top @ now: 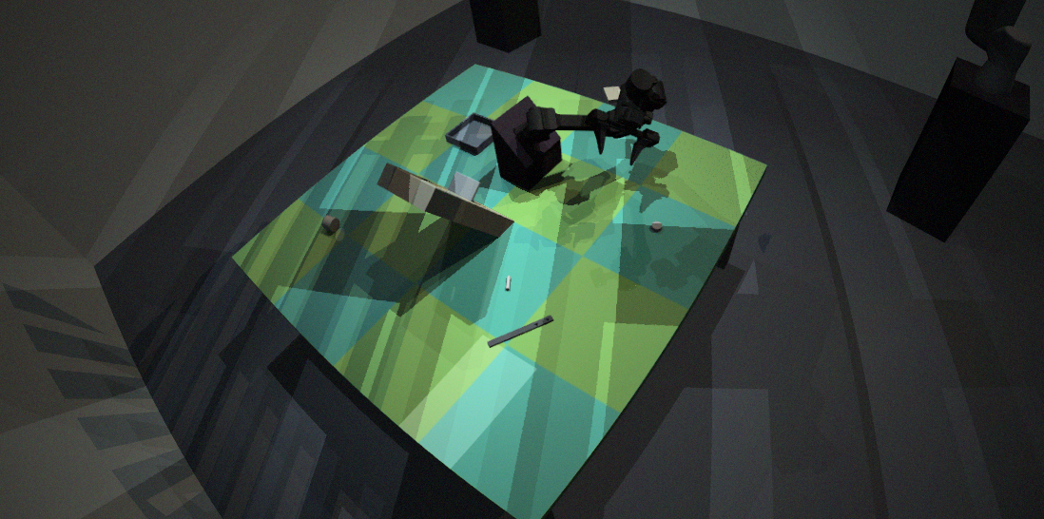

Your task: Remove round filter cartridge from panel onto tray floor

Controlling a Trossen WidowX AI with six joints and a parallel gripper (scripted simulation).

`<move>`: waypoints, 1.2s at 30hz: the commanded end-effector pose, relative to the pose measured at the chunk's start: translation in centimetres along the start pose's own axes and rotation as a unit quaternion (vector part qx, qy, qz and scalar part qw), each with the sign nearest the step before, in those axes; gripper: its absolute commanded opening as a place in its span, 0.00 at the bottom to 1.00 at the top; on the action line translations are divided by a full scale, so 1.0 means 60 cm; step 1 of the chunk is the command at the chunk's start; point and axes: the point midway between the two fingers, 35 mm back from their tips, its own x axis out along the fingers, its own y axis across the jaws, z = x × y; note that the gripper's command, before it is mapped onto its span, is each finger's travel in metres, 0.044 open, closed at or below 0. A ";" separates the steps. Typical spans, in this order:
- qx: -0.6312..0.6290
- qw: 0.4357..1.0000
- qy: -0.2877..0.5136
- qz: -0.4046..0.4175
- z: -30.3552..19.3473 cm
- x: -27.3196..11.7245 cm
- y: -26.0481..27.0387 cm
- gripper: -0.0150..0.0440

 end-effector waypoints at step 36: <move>-0.070 0.990 0.103 -0.069 -0.186 0.184 -0.643 0.45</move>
